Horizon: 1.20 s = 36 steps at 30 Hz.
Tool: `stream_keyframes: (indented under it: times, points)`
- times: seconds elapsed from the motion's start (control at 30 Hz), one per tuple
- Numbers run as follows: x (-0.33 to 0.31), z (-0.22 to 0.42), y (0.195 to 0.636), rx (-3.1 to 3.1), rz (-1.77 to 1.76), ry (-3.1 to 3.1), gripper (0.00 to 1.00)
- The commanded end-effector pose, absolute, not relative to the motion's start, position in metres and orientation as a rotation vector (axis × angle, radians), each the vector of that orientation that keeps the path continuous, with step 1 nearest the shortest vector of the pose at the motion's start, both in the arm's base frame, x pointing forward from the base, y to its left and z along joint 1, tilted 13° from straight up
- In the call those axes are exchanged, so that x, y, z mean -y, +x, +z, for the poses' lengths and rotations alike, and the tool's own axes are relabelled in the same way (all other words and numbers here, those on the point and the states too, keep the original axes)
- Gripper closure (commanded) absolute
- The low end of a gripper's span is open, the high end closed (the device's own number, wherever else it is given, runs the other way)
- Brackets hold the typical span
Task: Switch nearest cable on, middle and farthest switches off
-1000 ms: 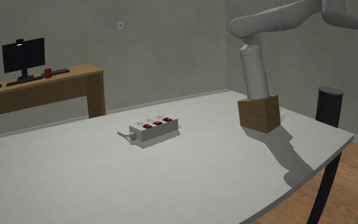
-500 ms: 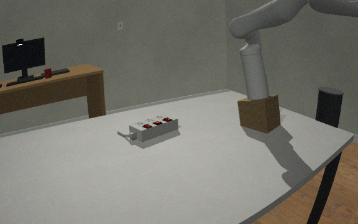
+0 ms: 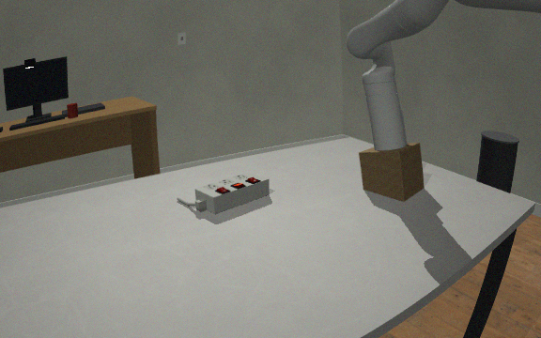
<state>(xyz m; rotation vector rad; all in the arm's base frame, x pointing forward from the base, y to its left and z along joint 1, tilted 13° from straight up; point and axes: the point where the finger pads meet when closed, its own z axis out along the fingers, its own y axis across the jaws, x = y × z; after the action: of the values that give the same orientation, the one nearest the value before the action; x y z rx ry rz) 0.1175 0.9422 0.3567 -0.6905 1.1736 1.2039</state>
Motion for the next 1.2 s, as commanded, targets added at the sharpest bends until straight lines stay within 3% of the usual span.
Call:
stream_keyframes:
  times: [0.0,1.17]
  points:
    - [-0.942,0.360,0.119,-1.171,1.204,-0.687,0.00]
    - [-0.940,0.357,0.162,-1.201,1.188,-0.791,0.00]
